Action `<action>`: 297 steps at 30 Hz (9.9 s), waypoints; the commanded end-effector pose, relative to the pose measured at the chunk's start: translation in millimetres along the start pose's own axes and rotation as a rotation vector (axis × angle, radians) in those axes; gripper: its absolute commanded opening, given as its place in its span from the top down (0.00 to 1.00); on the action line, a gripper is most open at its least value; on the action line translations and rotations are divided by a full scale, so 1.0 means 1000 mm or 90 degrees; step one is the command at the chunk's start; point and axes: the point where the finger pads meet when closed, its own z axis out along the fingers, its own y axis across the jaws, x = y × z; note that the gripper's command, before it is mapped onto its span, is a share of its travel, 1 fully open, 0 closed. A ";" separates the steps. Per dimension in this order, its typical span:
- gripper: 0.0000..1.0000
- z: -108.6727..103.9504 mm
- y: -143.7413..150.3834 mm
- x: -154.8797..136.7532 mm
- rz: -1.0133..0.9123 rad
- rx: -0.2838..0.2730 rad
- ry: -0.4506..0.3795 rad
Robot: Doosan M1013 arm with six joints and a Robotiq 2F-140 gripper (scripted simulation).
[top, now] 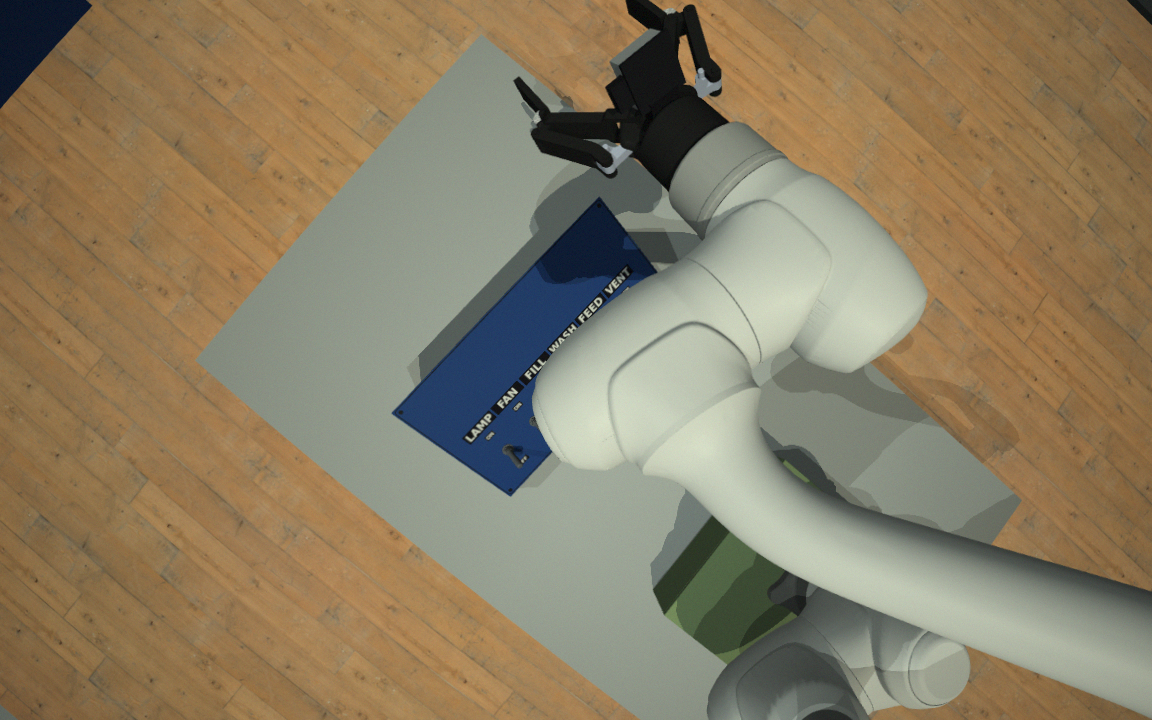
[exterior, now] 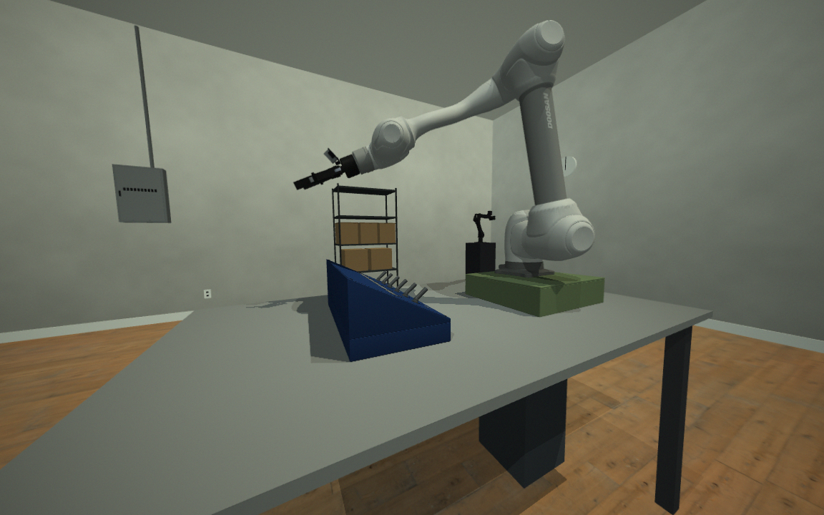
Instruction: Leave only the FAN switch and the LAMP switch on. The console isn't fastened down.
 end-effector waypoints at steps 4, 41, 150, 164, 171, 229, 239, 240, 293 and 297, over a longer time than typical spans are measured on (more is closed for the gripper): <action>0.00 -0.017 0.005 0.016 0.001 0.005 0.001; 0.00 -0.068 -0.148 -0.051 0.038 0.080 -0.116; 0.00 -0.234 -0.406 -0.219 0.008 0.160 -0.442; 0.00 -0.199 -0.417 -0.249 0.008 0.160 -0.442; 0.00 -0.193 -0.419 -0.254 0.008 0.160 -0.442; 0.00 -0.191 -0.409 -0.255 0.008 0.160 -0.442; 0.00 -0.183 -0.376 -0.258 0.008 0.160 -0.442; 0.00 -0.182 -0.372 -0.258 0.008 0.160 -0.442; 0.00 -0.177 -0.349 -0.261 0.008 0.160 -0.442; 0.00 -0.177 -0.349 -0.261 0.008 0.160 -0.442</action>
